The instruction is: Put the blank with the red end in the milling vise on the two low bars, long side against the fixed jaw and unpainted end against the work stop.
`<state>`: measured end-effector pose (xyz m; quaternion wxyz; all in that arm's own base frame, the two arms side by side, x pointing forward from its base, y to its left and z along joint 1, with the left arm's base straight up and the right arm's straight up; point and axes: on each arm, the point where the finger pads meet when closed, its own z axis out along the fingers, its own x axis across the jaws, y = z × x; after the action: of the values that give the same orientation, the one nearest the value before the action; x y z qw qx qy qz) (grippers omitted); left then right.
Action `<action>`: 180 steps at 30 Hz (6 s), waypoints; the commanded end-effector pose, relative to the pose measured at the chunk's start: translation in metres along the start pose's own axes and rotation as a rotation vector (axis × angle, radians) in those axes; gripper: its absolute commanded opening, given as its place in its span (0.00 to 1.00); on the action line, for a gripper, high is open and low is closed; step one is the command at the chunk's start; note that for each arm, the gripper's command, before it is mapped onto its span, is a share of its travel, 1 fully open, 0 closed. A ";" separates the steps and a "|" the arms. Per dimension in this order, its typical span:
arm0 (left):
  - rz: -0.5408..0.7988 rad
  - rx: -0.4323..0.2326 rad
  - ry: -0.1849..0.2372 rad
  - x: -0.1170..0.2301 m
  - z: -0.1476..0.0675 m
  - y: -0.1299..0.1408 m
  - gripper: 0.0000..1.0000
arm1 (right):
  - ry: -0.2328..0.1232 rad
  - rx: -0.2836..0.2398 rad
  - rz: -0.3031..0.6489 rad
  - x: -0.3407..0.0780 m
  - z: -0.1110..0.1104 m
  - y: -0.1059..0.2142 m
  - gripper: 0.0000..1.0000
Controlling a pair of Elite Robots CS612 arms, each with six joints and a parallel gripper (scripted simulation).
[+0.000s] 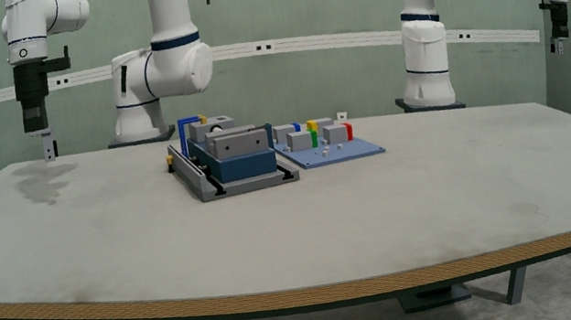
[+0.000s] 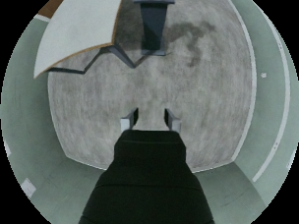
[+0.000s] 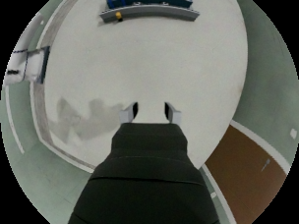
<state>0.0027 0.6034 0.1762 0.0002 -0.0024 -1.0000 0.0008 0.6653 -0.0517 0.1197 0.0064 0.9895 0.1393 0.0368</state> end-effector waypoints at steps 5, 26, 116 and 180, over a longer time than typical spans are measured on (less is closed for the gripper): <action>0.000 -0.002 0.000 0.000 -0.001 0.001 1.00 | 0.002 -0.001 0.000 0.001 -0.001 0.001 1.00; 0.000 -0.002 0.000 0.000 -0.001 0.001 1.00 | -0.012 0.003 -0.001 0.000 -0.004 -0.009 1.00; 0.000 -0.002 0.000 0.000 -0.001 0.001 1.00 | -0.069 0.022 -0.004 -0.026 -0.087 -0.234 1.00; 0.000 -0.002 0.000 0.000 -0.001 0.001 1.00 | -0.069 0.023 -0.004 -0.044 -0.144 -0.390 1.00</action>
<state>0.0027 0.6034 0.1762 0.0002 -0.0024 -1.0000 0.0008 0.5074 0.3030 0.2471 0.0000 0.9899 0.1414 0.0000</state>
